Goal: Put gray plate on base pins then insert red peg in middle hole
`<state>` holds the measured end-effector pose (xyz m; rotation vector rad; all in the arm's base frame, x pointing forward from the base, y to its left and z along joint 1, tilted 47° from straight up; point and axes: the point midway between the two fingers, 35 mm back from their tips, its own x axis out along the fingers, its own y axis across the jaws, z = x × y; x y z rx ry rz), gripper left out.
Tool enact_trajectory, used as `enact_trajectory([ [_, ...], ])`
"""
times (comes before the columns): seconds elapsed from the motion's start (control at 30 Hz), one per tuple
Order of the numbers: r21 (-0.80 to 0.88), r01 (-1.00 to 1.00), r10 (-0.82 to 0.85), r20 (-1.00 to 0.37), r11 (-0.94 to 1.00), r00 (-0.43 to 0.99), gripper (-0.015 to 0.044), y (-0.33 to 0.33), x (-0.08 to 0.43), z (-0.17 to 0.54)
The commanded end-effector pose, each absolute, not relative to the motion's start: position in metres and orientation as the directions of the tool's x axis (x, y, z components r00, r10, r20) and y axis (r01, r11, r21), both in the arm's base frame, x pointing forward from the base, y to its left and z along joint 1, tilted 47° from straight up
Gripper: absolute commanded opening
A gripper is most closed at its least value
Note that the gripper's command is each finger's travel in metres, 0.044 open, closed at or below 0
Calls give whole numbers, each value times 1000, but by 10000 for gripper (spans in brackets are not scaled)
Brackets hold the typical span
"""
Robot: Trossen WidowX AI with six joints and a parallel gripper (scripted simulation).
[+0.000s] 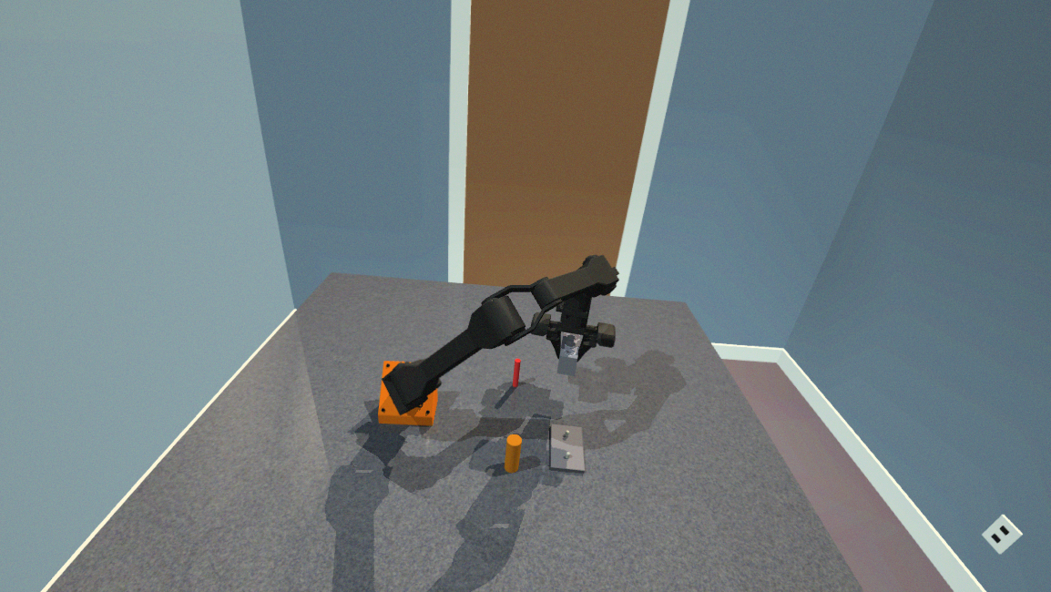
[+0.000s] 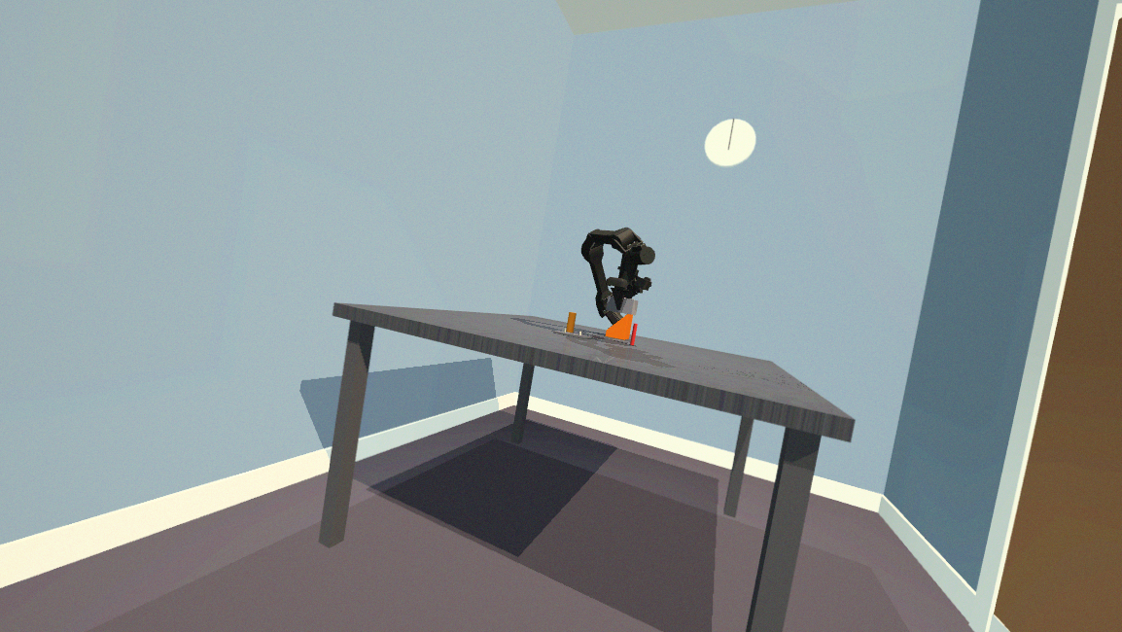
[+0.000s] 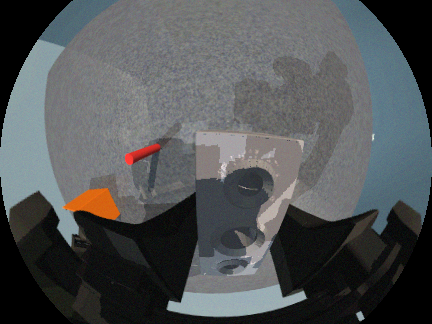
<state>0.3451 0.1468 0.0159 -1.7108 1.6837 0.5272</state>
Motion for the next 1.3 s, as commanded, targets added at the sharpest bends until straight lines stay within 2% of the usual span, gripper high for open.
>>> enact_trajectory([
  [0.0, -180, -982, -709, -701, 66, 80, 0, 155, 342, 25],
  [0.23, -178, -982, -710, -700, 65, 80, 0, 160, 340, 34],
  [1.27, -129, -992, -701, -708, 13, 83, 0, 66, 359, 68],
])
